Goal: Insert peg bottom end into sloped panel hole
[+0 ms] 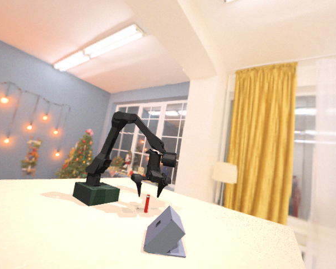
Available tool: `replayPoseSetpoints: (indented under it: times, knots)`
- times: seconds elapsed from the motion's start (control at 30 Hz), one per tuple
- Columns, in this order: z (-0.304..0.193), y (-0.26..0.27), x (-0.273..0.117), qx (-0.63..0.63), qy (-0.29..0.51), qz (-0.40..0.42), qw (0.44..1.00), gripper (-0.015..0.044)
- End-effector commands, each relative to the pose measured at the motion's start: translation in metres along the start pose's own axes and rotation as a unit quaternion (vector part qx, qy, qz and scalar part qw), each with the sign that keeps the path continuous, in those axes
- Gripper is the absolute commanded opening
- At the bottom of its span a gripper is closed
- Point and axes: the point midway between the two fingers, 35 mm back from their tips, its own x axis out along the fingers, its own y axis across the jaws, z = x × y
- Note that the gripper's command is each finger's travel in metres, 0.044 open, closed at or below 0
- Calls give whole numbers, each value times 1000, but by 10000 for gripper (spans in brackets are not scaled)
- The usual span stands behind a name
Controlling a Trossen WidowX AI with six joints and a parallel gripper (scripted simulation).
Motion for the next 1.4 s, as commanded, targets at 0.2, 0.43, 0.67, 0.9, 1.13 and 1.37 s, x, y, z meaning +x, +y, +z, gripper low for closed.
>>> replayPoseSetpoints:
  times: [0.2, 0.43, 0.67, 0.9, 1.13, 1.37]
  knots:
    - [0, -2, 18, -1, -1, -3, 1000, 440]
    - [0, -3, 29, -1, -1, -3, 1000, 440]
    - [-1, -2, 28, -2, 1, -1, 1000, 361]
    - [-1, -2, 28, -2, 1, -1, 1000, 177]
    - [-1, -2, 28, -2, 1, -1, 1000, 13]
    - [-1, -2, 26, -2, 1, -1, 1000, 0]
